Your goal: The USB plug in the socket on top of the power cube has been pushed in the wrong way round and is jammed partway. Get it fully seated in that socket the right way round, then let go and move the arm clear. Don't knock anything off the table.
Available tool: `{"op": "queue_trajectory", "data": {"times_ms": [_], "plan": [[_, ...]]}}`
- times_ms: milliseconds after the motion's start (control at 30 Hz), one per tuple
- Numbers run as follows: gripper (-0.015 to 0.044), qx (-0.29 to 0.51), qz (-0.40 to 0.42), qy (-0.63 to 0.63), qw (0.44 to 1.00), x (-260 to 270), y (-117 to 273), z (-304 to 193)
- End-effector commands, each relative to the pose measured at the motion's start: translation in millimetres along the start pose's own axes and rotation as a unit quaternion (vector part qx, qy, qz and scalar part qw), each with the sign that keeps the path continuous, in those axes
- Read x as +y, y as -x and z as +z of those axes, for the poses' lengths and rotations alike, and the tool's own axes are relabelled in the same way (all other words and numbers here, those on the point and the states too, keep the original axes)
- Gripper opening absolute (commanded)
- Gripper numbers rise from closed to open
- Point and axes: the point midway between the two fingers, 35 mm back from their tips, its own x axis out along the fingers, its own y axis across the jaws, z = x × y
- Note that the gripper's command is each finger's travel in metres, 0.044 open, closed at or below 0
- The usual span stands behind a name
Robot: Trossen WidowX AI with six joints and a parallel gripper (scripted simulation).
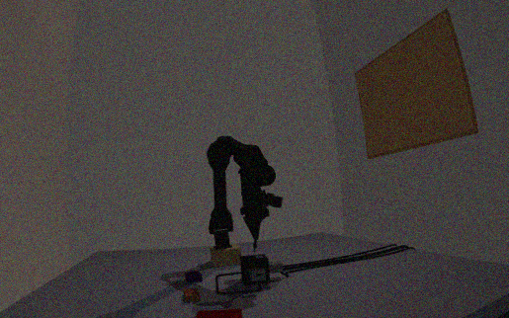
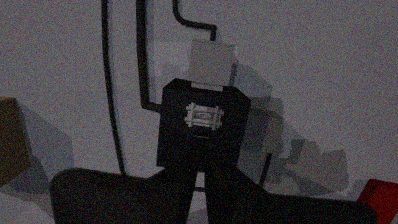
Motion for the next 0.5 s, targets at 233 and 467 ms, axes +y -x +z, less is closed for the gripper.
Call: {"op": "queue_trajectory", "data": {"times_ms": [233, 467], "plan": [[0.0000, -0.008, 0.000, 0.002, 1.000, -0.1, -1.3, 1.5], [0.0000, -0.011, 0.000, 0.002, 1.000, -0.2, -2.1, 2.0]]}}
